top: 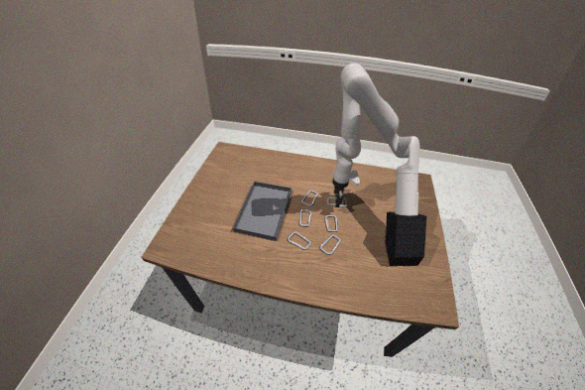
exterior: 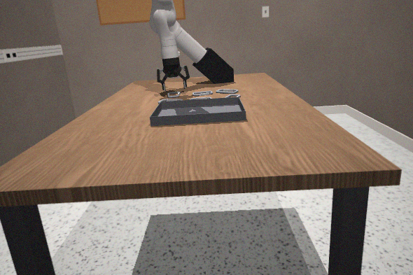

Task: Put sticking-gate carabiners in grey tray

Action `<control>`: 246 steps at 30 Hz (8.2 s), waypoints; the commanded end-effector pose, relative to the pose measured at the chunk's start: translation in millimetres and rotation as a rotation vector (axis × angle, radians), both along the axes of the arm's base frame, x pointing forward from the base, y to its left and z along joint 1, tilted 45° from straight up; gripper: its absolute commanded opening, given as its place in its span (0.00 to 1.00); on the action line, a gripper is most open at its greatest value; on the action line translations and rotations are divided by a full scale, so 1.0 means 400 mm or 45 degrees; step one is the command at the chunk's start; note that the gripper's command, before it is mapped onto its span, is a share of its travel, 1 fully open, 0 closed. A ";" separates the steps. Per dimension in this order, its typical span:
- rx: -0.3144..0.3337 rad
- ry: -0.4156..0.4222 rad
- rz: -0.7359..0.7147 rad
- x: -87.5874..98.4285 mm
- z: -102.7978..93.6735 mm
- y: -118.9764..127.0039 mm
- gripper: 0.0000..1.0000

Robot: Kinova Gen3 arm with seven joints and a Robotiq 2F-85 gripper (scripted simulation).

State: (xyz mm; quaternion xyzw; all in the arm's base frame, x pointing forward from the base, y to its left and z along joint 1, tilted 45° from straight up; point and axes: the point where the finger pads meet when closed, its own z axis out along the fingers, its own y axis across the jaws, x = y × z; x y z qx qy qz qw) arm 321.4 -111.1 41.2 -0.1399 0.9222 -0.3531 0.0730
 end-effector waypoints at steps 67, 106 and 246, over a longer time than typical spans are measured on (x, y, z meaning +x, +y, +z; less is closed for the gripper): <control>-0.021 -0.001 -0.011 0.000 -0.023 -0.048 0.75; -0.024 -0.005 -0.013 0.001 -0.019 -0.049 0.67; -0.037 -0.019 -0.021 0.002 -0.004 -0.056 1.00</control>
